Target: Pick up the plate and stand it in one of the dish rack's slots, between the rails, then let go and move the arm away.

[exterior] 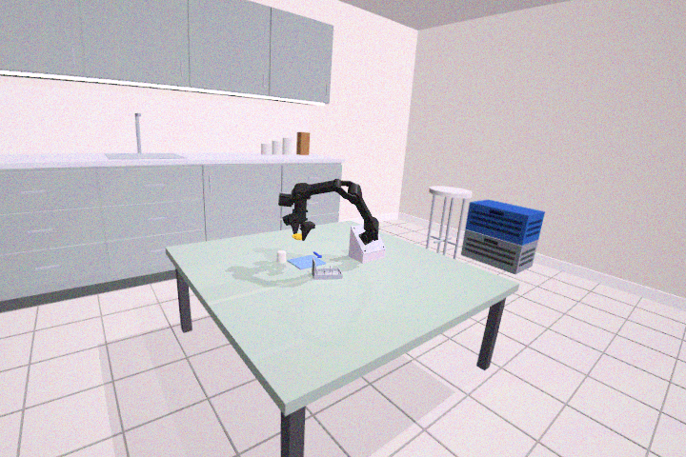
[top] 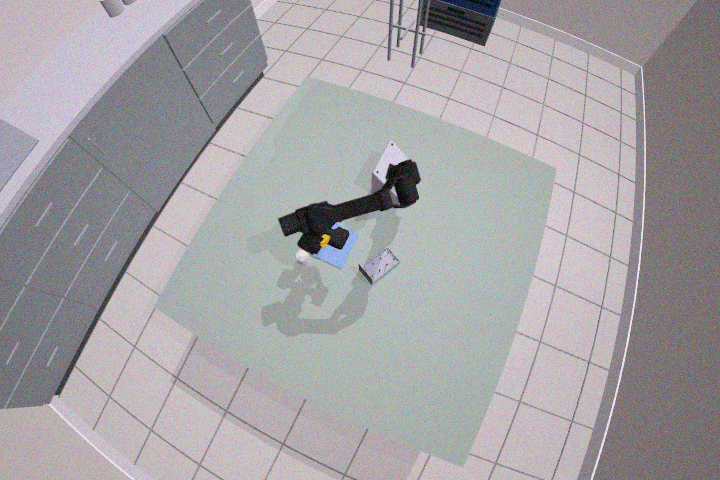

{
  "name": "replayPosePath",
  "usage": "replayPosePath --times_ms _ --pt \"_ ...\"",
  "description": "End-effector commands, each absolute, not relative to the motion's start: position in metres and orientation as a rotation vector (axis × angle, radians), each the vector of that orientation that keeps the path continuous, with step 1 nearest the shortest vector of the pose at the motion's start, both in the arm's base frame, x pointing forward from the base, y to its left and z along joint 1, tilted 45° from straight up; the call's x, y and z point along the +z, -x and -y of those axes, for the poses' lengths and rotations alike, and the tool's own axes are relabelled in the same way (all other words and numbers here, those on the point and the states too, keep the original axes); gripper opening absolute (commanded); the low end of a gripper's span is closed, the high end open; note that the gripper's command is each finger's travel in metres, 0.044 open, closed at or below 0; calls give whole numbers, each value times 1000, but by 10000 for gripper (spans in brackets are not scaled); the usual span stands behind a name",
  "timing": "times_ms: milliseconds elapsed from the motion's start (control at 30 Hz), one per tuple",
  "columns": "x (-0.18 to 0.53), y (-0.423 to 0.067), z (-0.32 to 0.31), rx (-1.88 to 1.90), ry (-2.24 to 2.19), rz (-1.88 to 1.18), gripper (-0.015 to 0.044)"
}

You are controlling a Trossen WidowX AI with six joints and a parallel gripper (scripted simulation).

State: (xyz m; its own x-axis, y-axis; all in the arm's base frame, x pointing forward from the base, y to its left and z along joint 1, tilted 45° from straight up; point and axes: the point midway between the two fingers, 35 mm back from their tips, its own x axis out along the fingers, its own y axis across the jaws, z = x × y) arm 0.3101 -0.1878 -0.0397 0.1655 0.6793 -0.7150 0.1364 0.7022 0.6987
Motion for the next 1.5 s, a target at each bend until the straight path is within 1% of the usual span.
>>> replayPosePath --times_ms 0,300,433,933,1467 --pt "-29 -308 200 442 -736 -1377 0" --pt "-5 -303 222 453 -738 -1379 0" --pt "0 -302 221 438 -756 -1386 0" --pt "59 -301 176 72 -1167 -1517 0" --pt "112 -286 122 -369 -1597 -1586 0"
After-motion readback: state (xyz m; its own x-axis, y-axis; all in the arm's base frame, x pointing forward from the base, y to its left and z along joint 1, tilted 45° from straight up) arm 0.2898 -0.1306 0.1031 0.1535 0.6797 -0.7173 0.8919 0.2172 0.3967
